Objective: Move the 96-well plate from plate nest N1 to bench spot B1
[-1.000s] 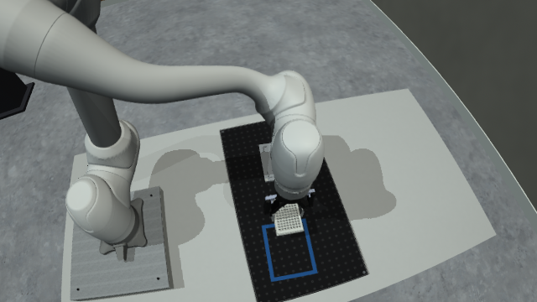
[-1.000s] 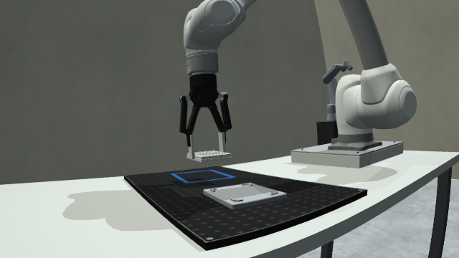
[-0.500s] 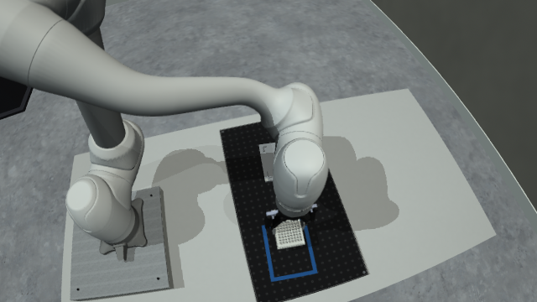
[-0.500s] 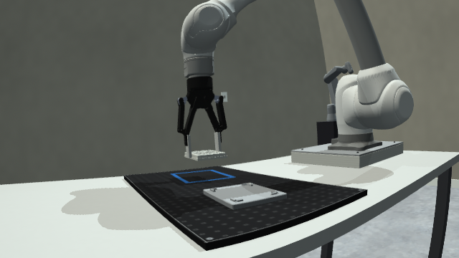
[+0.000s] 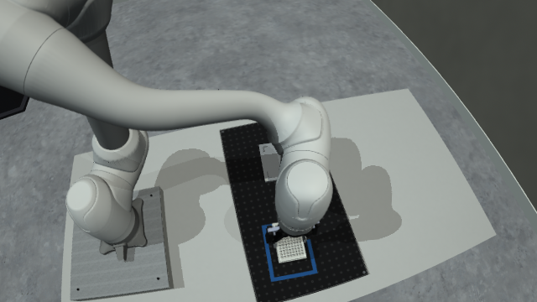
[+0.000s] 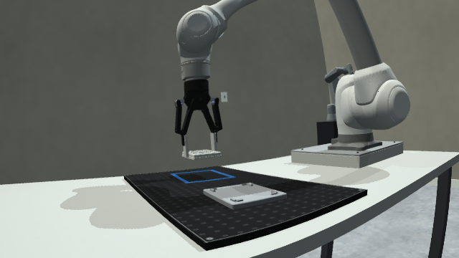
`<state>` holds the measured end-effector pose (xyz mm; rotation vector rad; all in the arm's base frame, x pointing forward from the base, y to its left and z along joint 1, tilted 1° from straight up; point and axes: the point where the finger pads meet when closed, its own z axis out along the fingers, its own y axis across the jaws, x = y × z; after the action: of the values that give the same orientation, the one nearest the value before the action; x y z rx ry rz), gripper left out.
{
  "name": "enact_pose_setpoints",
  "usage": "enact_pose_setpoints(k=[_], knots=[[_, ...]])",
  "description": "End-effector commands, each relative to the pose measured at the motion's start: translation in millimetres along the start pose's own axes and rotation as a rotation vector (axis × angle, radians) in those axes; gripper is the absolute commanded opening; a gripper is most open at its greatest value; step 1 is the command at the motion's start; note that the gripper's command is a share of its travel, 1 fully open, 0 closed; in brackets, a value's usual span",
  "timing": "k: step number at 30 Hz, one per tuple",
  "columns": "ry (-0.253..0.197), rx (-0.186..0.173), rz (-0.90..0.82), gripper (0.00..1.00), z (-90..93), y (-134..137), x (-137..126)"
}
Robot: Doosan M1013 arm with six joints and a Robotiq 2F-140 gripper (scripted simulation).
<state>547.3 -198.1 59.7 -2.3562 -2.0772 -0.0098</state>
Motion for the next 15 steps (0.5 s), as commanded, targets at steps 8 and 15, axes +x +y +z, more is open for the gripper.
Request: enact_pose_setpoints(k=[8,15], knots=[[0.002,-0.005,0.000,0.00,0.8,2.6,-15.0],[0.002,-0.005,0.000,0.00,0.8,3.2,-15.4]])
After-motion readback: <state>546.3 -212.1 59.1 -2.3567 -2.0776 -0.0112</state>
